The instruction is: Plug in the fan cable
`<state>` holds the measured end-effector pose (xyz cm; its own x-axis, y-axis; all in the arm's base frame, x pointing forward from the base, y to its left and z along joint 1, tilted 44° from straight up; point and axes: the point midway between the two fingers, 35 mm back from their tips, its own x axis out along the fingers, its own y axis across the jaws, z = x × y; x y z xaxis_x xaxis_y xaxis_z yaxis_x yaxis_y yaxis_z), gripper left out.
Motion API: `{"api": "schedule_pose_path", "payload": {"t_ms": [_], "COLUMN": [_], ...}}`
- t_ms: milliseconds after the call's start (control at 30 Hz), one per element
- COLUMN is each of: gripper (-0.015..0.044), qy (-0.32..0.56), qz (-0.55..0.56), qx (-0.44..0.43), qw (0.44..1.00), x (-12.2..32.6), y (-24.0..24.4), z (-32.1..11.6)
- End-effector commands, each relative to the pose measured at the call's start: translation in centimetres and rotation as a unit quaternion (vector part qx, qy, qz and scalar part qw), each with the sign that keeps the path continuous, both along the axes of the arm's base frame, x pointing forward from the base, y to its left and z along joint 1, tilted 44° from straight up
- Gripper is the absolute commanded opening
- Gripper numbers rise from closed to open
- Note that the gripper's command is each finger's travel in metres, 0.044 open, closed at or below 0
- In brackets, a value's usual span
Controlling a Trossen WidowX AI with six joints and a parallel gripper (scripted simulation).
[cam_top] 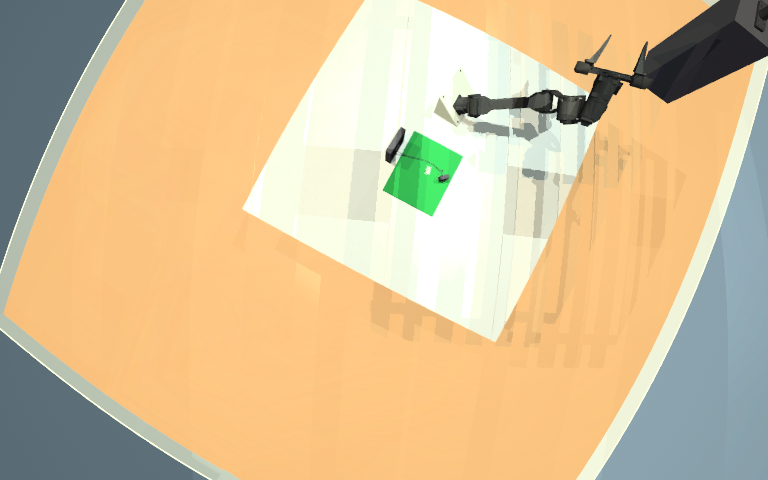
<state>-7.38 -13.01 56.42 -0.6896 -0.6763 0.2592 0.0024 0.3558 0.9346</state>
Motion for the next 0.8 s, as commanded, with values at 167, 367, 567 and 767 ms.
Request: {"api": "schedule_pose_path", "payload": {"t_ms": [167,367,567,767], "gripper": [0.044,0.044,0.044,0.044], "qy": [0.014,0.184,0.361,0.517], "qz": [0.001,0.022,0.068,0.136], "qx": [0.004,0.043,0.071,0.089], "qw": [1.0,0.982,0.927,0.84], "x": [0.4,6.1,13.8,22.3], "y": [-0.3,-3.8,-7.5,-10.5], "z": [0.2,2.4,2.8,0.6]}}
